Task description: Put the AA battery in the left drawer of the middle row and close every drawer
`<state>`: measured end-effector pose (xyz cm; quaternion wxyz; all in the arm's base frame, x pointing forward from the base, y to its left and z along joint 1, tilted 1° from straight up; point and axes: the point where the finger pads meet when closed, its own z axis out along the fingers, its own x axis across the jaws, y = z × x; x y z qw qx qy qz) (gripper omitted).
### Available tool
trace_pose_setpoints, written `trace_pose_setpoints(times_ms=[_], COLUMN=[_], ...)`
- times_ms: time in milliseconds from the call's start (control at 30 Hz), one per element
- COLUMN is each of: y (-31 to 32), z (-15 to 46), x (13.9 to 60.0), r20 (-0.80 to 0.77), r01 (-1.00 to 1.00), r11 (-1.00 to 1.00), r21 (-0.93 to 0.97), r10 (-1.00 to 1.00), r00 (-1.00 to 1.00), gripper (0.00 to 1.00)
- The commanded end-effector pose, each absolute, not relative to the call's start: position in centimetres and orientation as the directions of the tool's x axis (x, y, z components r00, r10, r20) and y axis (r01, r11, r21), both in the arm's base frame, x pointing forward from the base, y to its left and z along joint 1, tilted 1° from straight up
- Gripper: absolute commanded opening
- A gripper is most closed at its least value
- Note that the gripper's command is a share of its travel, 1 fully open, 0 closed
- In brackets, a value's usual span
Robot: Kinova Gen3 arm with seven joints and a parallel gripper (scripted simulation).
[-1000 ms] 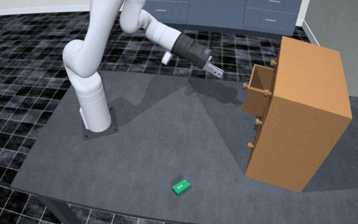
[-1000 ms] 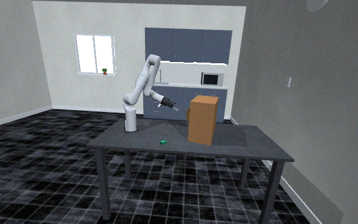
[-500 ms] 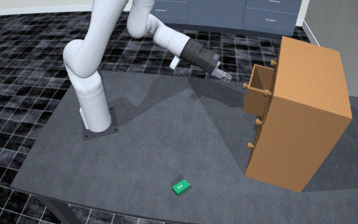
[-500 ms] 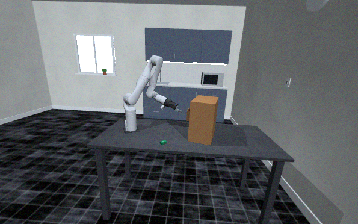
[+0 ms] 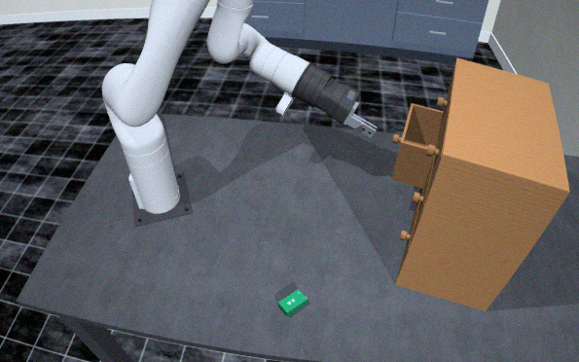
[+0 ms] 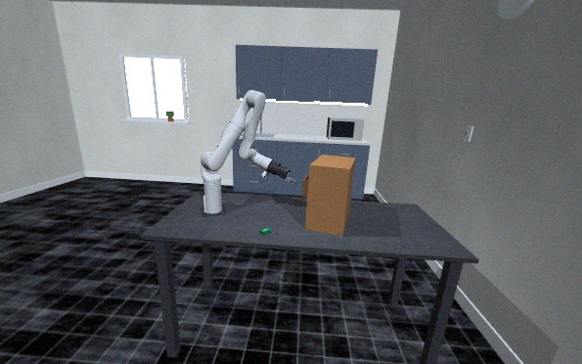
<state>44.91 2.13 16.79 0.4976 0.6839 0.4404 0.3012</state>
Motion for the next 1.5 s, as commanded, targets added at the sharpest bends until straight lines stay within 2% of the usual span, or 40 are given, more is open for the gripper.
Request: trace_pose_setpoints(times_ms=[0, 1467], y=[2.21, 2.50], z=[16.71, 16.50], x=[45.06, 45.19], r20=[-0.022, -0.022], r01=[0.302, 0.302], r11=[-0.122, -0.122], r21=[0.946, 0.946], r10=[0.902, 0.902], r00=[0.431, 0.431], gripper=[0.00, 0.00])
